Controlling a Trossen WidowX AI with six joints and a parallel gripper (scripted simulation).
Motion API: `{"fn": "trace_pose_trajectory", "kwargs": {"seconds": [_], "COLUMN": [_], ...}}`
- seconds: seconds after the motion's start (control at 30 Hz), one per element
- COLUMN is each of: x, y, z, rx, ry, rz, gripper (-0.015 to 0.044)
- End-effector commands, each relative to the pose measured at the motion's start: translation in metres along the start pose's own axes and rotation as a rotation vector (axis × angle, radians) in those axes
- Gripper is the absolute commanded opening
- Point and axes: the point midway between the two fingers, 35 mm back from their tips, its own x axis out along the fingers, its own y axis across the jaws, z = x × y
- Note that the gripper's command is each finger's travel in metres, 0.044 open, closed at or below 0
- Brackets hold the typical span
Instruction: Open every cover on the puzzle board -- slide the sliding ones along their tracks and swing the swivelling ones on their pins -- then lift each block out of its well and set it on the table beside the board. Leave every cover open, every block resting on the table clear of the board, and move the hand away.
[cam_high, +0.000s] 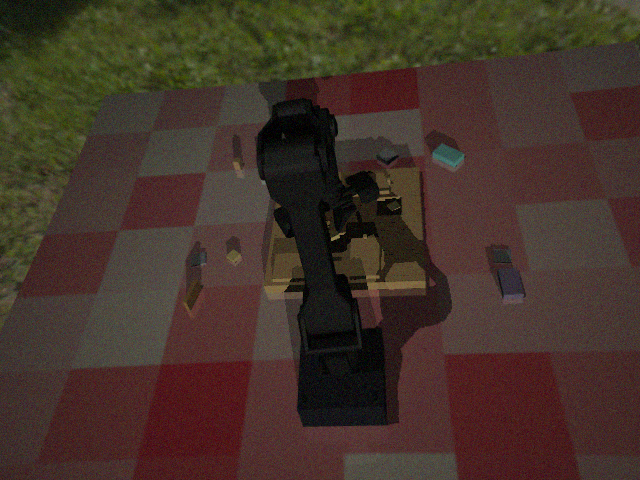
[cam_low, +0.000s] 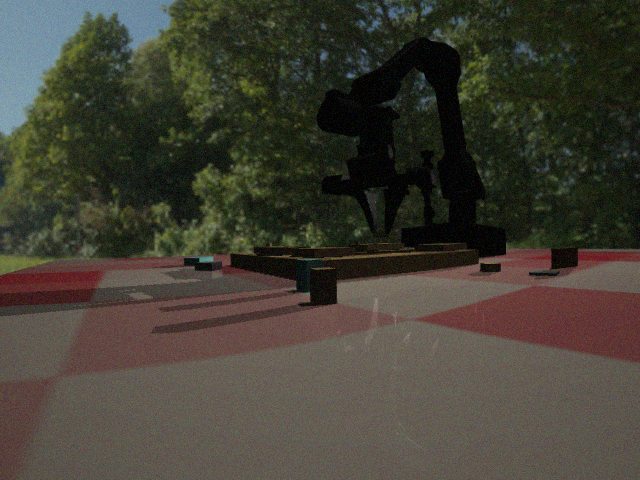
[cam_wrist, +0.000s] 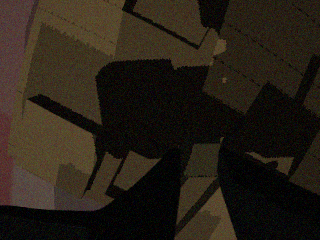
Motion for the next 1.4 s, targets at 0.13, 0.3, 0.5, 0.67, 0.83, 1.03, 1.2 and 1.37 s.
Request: {"fn": "trace_pose_trajectory", "kwargs": {"seconds": [0.13,0.3,0.5,0.67,0.83,1.03,1.2,1.37], "x": [-0.012,-0.023,-0.038,-0.051,-0.060,-0.061,-0.061,-0.062], "y": [-0.001,-0.001,-0.001,-0.001,0.000,0.017,0.033,0.050], "z": [0.001,0.001,0.002,0.001,0.001,0.011,0.019,0.026], "rx": [-0.004,-0.004,-0.004,-0.004,-0.004,-0.004,-0.004,-0.004], "ry": [-0.004,-0.004,-0.005,-0.004,-0.005,-0.006,-0.008,-0.010], "rz": [-0.006,-0.006,-0.006,-0.006,-0.006,-0.006,-0.005,-0.004], "gripper": [0.0080,0.0080,0.0080,0.0080,0.0080,0.0080,0.0080,0.0080]}}
